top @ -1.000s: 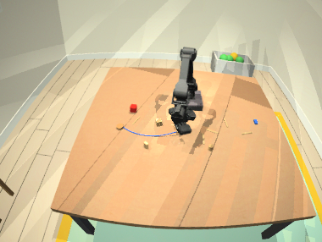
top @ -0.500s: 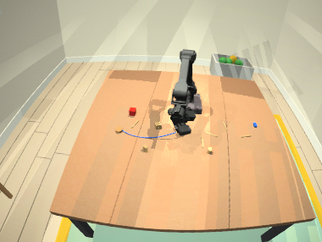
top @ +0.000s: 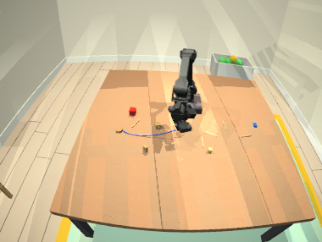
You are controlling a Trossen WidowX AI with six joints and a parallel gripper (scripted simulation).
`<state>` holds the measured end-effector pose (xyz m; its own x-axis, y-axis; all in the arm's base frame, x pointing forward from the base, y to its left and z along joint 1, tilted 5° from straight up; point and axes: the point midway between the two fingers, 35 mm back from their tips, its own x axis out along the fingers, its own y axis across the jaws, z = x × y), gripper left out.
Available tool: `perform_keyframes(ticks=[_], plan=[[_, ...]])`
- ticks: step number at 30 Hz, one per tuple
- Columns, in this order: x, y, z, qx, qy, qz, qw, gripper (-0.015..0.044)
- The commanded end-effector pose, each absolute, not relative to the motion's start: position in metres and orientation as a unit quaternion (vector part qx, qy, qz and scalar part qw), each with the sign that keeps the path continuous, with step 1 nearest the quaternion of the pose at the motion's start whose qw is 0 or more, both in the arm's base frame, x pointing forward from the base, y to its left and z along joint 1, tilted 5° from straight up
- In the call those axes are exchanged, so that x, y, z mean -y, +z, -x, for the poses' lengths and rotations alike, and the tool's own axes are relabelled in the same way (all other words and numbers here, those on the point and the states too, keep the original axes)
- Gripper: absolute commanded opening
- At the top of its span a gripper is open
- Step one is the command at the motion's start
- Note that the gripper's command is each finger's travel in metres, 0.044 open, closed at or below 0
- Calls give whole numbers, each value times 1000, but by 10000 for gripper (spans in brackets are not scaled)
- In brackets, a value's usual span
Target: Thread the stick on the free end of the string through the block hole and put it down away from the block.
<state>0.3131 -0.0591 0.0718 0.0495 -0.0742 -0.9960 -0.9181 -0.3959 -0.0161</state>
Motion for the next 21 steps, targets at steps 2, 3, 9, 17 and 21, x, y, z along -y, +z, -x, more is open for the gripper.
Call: perform_keyframes(ticks=[2,3,9,17,21], plan=[[59,72,-313,-401,561,619,376,0],[59,72,-313,-401,561,619,376,0],[60,72,-314,-407,556,615,384,0],[65,74,-319,-483,491,554,468,0],[68,74,-321,-517,454,518,507,0]])
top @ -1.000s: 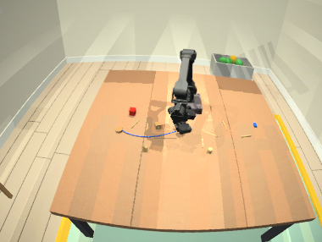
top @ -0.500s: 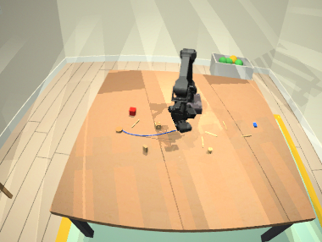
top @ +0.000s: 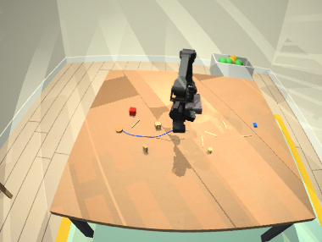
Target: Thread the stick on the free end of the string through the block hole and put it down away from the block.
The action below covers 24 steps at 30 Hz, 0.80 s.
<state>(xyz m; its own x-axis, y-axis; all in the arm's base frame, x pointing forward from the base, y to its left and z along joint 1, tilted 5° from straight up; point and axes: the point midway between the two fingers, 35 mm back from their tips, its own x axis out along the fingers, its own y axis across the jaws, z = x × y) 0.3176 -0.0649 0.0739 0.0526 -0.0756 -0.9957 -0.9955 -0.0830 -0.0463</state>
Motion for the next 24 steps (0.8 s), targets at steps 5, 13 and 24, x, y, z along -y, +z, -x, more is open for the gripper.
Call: perform_keyframes(ticks=[5,13,24], plan=[[72,75,-324,-557,404,470,553,0],[79,77,-329,-610,318,385,616,0],[87,79,-335,-661,189,254,681,0]])
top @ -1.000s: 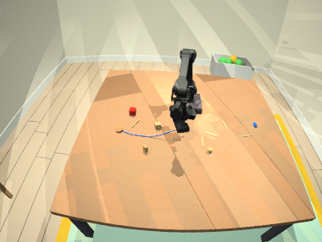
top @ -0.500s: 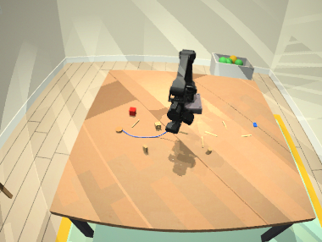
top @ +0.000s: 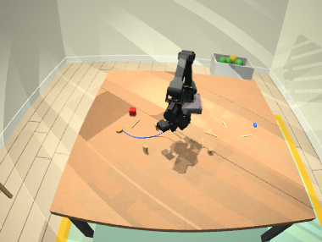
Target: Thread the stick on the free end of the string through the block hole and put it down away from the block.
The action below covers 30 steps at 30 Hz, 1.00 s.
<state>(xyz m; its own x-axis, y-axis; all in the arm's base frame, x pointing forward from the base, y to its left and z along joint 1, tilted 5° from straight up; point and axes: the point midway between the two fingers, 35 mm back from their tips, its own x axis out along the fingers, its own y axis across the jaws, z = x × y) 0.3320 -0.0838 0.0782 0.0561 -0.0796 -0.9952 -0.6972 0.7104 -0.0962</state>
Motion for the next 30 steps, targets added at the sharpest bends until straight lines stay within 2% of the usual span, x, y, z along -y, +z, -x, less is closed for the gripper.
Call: perform_keyframes(ticks=[1,16,30], plan=[[88,79,-336,-664,177,241,685,0],[100,81,-344,-686,-11,47,726,0],[112,83,-350,-660,-185,-139,714,0]])
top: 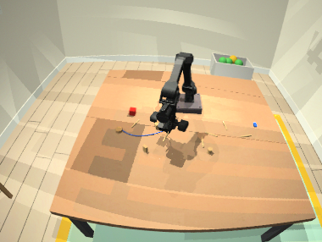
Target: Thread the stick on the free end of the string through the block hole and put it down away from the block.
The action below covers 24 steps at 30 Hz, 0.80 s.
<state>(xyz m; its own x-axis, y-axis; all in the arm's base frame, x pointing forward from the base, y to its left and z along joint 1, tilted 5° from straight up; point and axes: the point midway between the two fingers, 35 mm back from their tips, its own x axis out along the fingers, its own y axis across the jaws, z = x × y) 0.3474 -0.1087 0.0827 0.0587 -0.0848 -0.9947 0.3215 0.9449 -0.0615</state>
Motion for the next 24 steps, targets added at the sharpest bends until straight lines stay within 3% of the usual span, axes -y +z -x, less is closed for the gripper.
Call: perform_keyframes(ticks=[1,24], plan=[[113,83,-351,-657,-198,-152,712,0],[133,86,-361,-517,-449,-430,588,0]])
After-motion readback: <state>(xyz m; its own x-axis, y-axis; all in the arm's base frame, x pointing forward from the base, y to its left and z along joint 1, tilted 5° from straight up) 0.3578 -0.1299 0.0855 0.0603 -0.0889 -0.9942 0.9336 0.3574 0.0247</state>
